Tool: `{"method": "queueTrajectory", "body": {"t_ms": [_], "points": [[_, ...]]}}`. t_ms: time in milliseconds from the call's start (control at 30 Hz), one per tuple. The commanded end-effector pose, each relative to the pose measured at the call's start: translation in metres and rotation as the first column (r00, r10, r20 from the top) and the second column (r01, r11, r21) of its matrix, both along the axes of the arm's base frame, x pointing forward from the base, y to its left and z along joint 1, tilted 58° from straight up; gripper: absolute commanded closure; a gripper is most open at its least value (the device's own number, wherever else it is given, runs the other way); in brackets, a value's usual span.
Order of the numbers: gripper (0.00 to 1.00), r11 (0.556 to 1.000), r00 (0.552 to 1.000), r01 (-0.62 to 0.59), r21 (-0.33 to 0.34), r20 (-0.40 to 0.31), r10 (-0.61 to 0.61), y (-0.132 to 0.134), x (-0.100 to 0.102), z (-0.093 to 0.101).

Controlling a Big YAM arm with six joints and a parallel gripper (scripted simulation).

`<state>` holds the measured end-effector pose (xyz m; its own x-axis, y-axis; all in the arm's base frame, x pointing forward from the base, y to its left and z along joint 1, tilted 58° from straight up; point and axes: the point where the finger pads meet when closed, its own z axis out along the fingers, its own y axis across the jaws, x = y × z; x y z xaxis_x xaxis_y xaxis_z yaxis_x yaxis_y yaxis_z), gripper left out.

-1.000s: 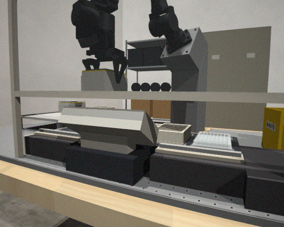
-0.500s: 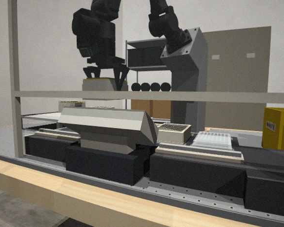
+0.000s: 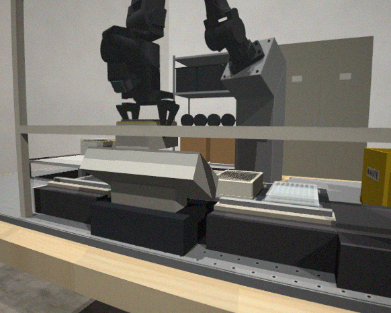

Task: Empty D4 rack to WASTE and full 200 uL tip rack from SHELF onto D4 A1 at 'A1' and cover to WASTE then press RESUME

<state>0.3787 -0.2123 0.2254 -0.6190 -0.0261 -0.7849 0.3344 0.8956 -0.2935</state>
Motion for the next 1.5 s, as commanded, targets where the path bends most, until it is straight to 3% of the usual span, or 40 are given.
{"method": "queueTrajectory", "body": {"t_ms": [0,33,467,533,567,600,867,1100,1133,1167,1200,1467], "points": [[1.00,0.999,0.999,-0.008,-0.039,0.051,0.010,-0.005,0.008,0.028],[1.00,1.000,0.999,-0.008,-0.029,0.032,0.009,-0.008,0.012,0.018],[1.00,1.000,1.000,-0.002,-0.027,0.029,0.003,-0.020,0.026,0.004],[1.00,1.000,1.000,-0.002,-0.027,0.029,0.003,-0.020,0.026,0.004],[1.00,0.999,0.999,-0.007,-0.040,0.052,0.009,-0.017,0.026,0.015],[1.00,1.000,1.000,-0.008,-0.027,0.029,0.009,-0.019,0.029,0.003],[1.00,1.000,1.000,-0.004,-0.025,0.024,0.005,-0.026,0.037,-0.008],[1.00,1.000,1.000,-0.002,-0.026,0.026,0.003,-0.031,0.043,-0.011],[1.00,0.999,0.998,-0.006,-0.043,0.056,0.009,-0.028,0.043,0.004],[1.00,1.000,1.000,-0.007,-0.028,0.030,0.008,-0.030,0.046,-0.010],[1.00,1.000,1.000,-0.006,-0.025,0.026,0.007,-0.032,0.048,-0.014],[1.00,1.000,1.000,-0.005,-0.023,0.022,0.006,-0.038,0.056,-0.024]]}}
